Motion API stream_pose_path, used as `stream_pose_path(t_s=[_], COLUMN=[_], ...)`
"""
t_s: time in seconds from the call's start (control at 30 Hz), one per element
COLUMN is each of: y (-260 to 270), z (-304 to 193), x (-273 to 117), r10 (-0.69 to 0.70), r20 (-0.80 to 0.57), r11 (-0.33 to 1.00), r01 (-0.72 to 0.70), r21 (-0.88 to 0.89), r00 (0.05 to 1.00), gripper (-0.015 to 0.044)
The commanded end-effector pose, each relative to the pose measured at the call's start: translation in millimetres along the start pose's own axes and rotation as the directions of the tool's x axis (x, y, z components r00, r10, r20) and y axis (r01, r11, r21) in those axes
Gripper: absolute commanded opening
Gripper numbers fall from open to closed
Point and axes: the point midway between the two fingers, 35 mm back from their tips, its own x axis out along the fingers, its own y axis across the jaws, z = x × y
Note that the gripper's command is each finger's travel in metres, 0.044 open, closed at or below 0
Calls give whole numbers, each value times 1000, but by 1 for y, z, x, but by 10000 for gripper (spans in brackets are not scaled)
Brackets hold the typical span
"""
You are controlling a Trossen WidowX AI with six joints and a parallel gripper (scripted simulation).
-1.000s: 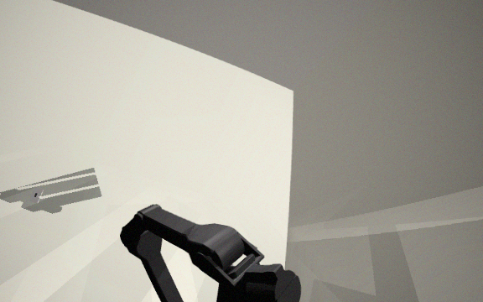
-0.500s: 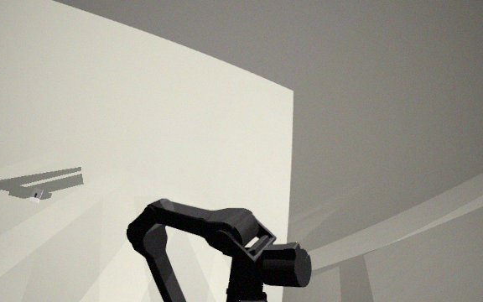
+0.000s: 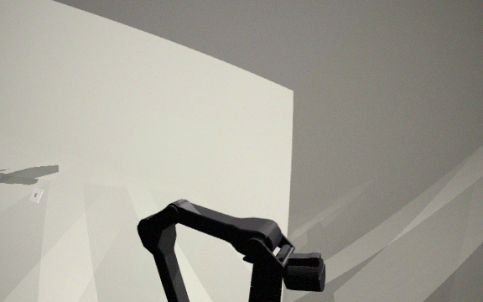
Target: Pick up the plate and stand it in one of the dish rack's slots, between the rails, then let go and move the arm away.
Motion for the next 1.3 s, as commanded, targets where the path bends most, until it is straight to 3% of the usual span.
stream_pose_path(t_s=[0.0, 0.63, 1.27], y=[2, 10, 19], z=[-3, -17, -26], x=[2, 52, 88], r10=[6, 179, 416], r20=[-13, -293, -451], r11=[1000, 919, 648], r01=[-6, -266, -605], r21=[4, -291, -462], r00=[1000, 939, 790], gripper=[0, 0, 0])
